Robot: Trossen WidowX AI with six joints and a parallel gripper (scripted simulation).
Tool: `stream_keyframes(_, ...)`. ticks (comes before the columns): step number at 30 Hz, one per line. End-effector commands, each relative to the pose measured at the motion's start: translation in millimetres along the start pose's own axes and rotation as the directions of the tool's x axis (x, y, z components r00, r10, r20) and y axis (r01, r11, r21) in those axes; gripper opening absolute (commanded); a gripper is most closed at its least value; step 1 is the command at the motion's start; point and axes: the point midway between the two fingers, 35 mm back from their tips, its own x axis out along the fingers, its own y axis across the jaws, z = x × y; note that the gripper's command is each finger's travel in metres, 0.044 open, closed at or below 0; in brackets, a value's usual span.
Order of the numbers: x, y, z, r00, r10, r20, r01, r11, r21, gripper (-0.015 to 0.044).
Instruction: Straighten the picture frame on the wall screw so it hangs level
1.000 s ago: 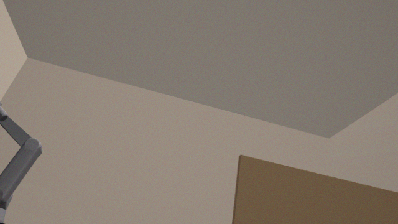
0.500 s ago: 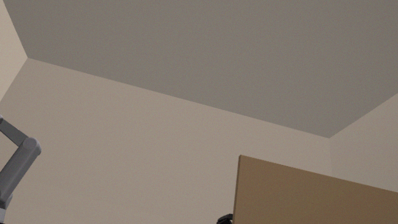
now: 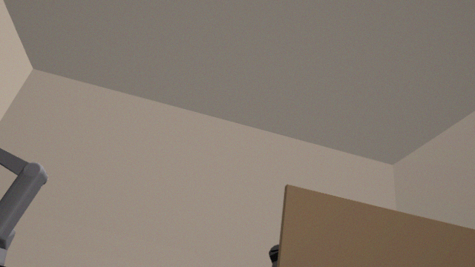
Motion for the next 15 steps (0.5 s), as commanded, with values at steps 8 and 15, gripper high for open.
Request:
stream_keyframes(8,22.0,2.8,-7.9,1.000,0.006,-0.004,-0.006,1.000,-0.002,0.0260)
stream_keyframes(15,70.9,2.3,-6.2,1.000,0.007,-0.005,-0.007,1.000,-0.003,0.0260)
